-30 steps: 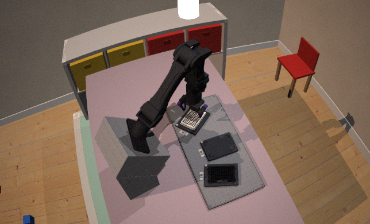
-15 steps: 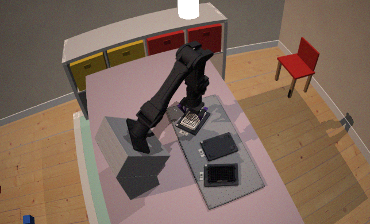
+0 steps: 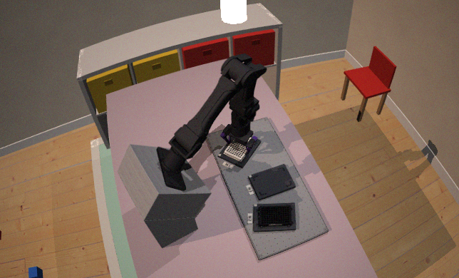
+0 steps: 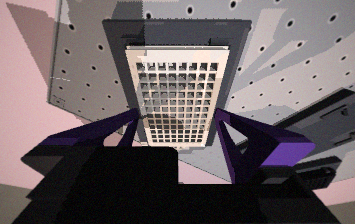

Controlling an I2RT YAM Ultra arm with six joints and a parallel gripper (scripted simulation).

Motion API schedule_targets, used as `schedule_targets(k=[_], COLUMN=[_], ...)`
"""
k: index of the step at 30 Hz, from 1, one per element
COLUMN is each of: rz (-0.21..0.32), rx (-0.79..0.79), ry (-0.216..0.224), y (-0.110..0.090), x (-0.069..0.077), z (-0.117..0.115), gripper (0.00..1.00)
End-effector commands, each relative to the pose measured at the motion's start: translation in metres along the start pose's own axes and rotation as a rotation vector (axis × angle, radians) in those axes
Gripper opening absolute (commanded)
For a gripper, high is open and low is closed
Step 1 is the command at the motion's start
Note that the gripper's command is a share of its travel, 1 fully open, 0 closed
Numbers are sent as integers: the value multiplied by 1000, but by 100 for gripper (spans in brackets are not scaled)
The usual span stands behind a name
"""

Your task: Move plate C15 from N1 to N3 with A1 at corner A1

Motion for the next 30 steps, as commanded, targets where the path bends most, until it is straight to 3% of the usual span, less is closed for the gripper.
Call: schedule_targets(k=[1,4,6,30], rz=[-40,-41,-69,-62], rx=[-7,0,-6,-5], ry=[4,10,11,9], y=[13,14,21,19], x=[-5,-6,2,1], z=[-2,2,1,0], gripper=[100,100,100,100])
Point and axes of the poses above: the point where the finger pads meet when closed, its own x axis back along the fingers, its own z axis across the jaws, y = z × x, the point moved 6 cm from there along x, back along the fingers, and after that the axes turned 11 degrees about -x, right-handed, at the moved point
